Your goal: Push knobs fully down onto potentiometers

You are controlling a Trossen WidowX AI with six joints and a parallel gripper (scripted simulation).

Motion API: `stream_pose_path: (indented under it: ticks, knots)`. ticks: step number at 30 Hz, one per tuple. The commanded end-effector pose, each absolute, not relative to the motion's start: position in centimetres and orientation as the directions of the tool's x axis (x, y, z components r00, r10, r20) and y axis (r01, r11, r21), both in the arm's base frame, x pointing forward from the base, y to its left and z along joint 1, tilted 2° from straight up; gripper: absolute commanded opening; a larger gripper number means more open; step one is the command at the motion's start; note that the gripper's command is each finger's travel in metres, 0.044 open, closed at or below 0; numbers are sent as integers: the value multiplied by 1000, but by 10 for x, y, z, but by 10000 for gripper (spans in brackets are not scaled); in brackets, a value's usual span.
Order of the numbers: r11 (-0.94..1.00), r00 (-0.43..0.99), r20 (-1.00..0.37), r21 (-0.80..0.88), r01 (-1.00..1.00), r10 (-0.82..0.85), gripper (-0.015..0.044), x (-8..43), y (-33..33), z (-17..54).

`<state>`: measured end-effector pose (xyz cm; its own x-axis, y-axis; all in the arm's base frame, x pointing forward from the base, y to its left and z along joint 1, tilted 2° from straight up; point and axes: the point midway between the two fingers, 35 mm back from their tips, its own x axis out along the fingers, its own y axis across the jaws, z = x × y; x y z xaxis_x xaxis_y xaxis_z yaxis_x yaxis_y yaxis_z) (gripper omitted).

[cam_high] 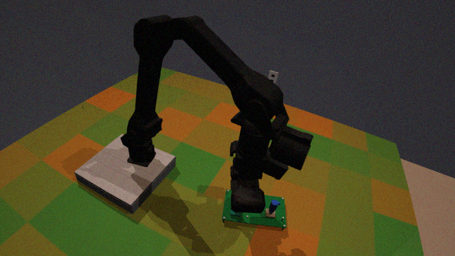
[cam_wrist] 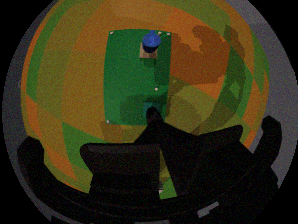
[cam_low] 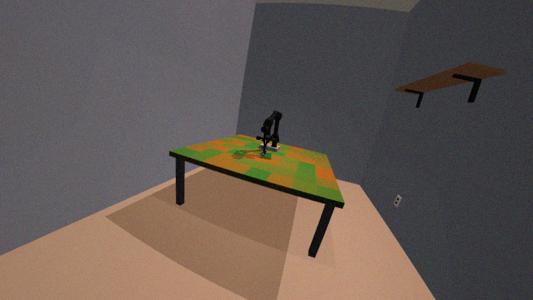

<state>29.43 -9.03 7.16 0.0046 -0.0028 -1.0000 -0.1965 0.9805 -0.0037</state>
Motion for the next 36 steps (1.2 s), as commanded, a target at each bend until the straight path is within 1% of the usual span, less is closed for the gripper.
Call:
stream_pose_path:
  ticks: [1, 36]
  knots:
    - [980, 0, -1000, -7, -201, -7, 0, 294, -91, 71]
    - [980, 0, -1000, -7, -201, -7, 0, 294, -91, 66]
